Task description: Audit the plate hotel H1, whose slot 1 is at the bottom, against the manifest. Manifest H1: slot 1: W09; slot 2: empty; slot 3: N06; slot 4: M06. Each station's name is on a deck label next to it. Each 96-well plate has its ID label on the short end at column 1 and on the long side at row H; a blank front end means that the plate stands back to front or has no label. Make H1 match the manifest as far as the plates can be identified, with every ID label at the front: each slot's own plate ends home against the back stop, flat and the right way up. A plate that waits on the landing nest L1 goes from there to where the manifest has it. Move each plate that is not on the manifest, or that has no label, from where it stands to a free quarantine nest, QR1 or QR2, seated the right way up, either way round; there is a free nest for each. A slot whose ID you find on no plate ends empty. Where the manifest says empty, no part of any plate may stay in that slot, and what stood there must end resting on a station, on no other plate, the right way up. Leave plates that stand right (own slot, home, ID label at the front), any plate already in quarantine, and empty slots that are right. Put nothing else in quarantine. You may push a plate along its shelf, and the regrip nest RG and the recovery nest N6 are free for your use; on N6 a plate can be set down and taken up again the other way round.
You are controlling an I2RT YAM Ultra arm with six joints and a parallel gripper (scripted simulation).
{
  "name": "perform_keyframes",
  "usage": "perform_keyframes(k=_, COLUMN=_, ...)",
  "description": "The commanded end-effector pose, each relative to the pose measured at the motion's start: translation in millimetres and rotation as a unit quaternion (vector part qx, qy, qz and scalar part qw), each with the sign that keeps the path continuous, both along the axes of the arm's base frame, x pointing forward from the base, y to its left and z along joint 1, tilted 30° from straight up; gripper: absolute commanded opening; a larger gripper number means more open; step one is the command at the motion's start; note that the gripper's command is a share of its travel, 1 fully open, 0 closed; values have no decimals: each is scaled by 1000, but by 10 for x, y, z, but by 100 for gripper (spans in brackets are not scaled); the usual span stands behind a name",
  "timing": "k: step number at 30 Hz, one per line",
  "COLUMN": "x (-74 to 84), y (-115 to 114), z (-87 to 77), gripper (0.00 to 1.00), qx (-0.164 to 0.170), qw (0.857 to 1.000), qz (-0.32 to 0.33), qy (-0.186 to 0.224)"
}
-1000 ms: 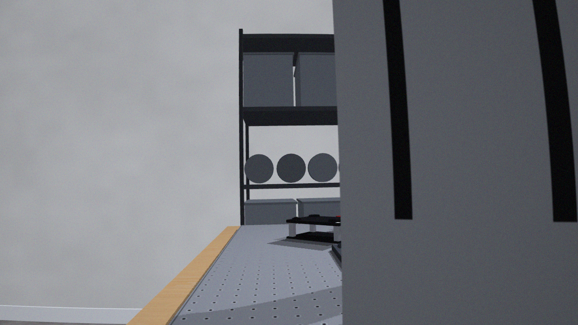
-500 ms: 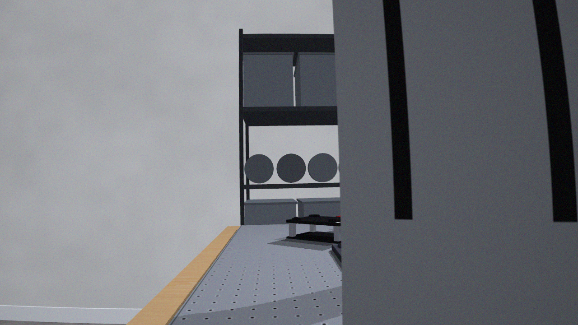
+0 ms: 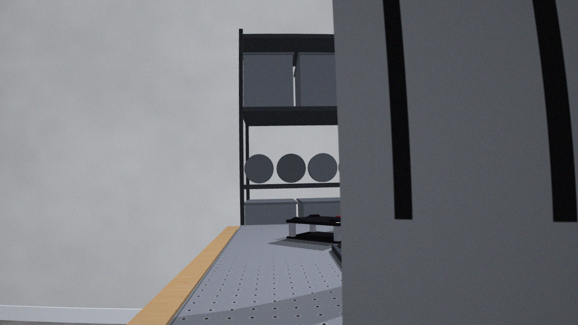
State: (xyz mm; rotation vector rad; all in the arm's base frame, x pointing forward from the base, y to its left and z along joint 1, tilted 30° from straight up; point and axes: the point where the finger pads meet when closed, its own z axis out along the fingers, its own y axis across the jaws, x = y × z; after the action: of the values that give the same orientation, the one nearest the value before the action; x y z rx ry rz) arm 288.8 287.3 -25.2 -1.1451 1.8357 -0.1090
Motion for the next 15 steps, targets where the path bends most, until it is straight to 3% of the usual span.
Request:
perform_keyframes(k=1, x=1, y=43, z=-14, gripper=100, qx=-2, qw=1000, qz=5, qy=3)
perform_keyframes(k=12, x=1, y=43, z=-14, gripper=100, qx=-2, qw=1000, qz=5, qy=3)
perform_keyframes(k=13, x=3, y=69, z=-54, gripper=100, qx=-6, qw=1000, qz=8, qy=7)
perform_keyframes(k=15, x=-118, y=-89, z=-167, gripper=100, qx=-23, qw=999, qz=9, qy=20)
